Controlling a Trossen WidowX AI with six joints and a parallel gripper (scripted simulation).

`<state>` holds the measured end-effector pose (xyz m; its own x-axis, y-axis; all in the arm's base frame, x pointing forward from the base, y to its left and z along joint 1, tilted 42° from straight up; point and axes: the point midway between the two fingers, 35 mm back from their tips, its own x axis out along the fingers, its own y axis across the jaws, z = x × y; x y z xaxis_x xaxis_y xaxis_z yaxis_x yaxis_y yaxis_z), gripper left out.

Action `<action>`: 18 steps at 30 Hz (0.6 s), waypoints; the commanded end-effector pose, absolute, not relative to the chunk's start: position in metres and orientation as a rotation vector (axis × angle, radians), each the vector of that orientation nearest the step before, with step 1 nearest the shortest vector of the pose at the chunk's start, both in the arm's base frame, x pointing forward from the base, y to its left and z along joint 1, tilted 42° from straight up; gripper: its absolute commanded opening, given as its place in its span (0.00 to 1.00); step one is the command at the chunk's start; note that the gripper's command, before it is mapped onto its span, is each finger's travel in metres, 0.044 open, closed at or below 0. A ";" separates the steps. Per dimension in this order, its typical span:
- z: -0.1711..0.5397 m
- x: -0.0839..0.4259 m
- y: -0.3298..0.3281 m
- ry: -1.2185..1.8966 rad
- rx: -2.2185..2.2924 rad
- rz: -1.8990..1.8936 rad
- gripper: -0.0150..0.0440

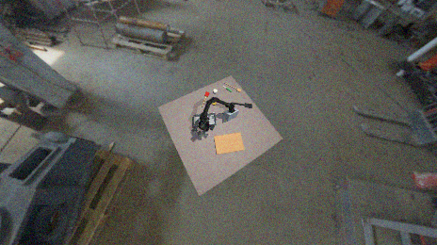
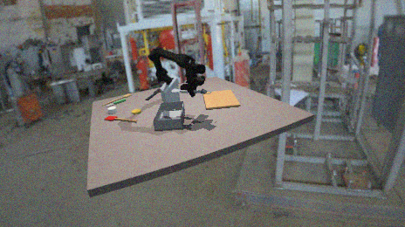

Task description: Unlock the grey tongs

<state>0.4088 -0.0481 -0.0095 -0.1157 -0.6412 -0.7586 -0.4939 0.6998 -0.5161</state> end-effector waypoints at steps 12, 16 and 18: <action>-0.050 0.405 0.035 1.690 -0.704 -0.405 0.00; -0.057 0.402 0.047 1.676 -0.674 -0.448 0.00; -0.057 0.402 0.047 1.676 -0.674 -0.448 0.00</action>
<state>0.4013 0.0420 -0.0564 -0.1199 -0.6529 -0.7479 -0.2214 0.7519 -0.6210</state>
